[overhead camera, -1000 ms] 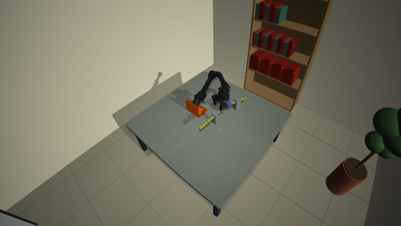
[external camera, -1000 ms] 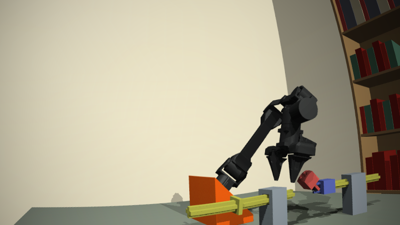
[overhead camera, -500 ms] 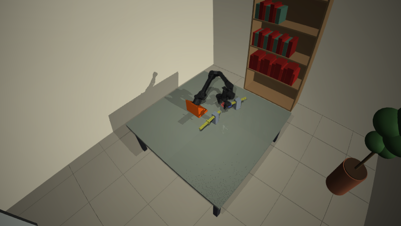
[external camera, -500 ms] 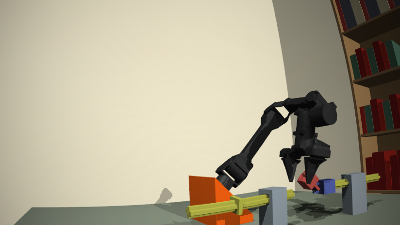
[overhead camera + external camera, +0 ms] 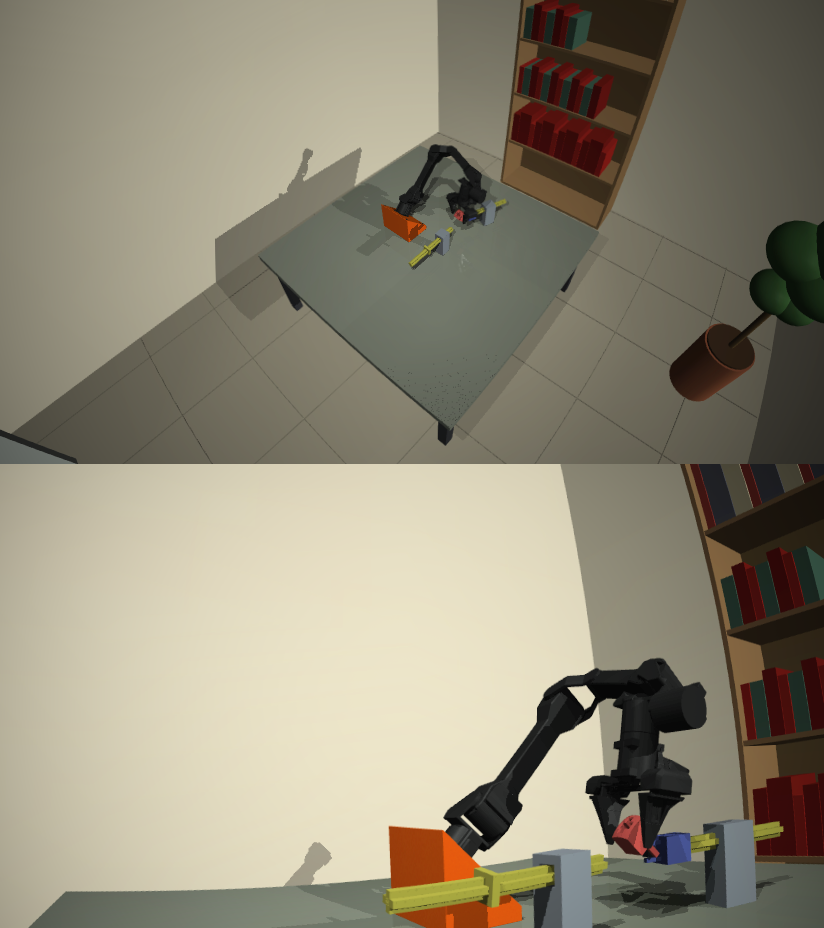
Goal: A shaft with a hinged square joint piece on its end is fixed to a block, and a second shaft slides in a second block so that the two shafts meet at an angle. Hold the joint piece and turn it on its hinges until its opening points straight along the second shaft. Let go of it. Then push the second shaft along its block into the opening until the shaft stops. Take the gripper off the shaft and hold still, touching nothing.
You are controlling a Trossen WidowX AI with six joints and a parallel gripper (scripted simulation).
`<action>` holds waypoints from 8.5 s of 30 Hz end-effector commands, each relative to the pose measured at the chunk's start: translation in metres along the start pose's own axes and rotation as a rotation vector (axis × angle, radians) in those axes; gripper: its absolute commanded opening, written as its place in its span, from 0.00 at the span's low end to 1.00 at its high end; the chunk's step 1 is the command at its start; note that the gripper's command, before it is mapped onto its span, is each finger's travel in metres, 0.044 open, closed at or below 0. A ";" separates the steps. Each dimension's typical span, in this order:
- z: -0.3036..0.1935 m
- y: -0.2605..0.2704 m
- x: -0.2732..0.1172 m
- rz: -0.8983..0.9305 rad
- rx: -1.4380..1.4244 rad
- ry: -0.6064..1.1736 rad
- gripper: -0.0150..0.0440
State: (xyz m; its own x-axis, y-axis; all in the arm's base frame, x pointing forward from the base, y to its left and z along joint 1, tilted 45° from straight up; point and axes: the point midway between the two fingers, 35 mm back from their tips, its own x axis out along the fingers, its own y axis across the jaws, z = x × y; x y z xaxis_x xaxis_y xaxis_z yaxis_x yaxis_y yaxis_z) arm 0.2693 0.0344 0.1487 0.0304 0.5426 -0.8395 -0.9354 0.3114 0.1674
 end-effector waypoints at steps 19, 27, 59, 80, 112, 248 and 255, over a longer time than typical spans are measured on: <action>0.001 0.001 0.017 -0.001 0.005 -0.007 0.60; 0.001 0.001 0.017 -0.001 0.005 -0.007 0.56; 0.001 0.001 0.017 -0.001 0.005 -0.007 0.56; 0.001 0.001 0.017 -0.001 0.005 -0.007 0.56; 0.001 0.001 0.017 -0.001 0.005 -0.007 0.56; -0.005 -0.007 0.039 0.009 -0.170 -0.469 0.25; -0.005 -0.007 0.039 0.009 -0.170 -0.469 0.25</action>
State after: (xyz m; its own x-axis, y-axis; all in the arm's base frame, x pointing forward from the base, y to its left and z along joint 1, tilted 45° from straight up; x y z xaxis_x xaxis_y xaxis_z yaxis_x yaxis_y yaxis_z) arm 0.2747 0.0493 0.1120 0.1405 0.8469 -0.5129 -0.9791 0.1956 0.0548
